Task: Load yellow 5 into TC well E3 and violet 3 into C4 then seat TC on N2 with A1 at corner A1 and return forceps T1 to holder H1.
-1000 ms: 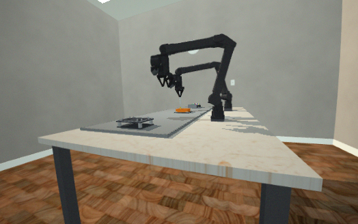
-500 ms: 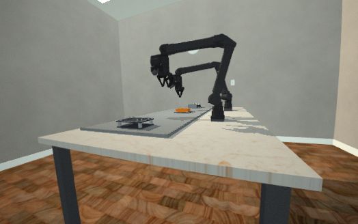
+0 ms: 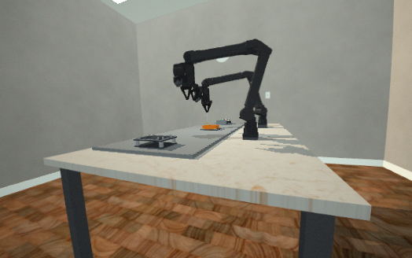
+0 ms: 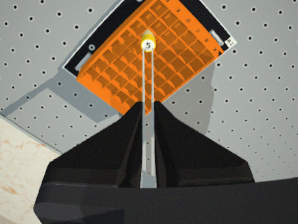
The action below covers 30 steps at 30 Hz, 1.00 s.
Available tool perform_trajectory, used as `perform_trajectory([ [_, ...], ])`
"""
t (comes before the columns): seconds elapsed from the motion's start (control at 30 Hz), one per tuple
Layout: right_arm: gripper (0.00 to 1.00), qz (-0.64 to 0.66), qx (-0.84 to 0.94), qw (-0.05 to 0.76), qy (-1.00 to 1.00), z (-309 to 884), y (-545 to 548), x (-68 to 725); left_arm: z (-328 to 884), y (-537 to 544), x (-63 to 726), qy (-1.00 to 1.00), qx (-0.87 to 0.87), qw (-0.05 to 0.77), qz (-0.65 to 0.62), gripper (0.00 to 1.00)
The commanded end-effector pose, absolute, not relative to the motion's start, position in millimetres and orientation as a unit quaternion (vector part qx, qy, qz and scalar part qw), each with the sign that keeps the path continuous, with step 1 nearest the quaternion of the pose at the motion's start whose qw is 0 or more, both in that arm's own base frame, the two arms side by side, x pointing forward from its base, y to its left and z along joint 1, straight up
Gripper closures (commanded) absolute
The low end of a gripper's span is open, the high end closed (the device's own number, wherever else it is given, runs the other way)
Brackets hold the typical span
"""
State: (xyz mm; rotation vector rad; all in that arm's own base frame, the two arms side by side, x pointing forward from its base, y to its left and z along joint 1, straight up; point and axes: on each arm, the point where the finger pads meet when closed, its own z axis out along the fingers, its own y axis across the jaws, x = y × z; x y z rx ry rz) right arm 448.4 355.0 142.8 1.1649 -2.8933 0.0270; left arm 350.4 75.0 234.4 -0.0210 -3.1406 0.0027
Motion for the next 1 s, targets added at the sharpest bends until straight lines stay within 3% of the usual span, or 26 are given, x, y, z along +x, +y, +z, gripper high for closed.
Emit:
perform_trajectory([
  [0.0, 0.93, 0.006, 0.373, 0.009, -0.928, 136.0, 352.7, 456.1, 248.4, 76.8, 359.3, -1.000, -0.007, -0.018, -0.004, 0.00],
  [0.97, 0.93, 0.006, 0.373, 0.008, -0.928, 132.5, 352.4, 455.7, 248.4, 76.8, 359.3, -1.000, -0.007, -0.018, -0.004, 0.00],
])
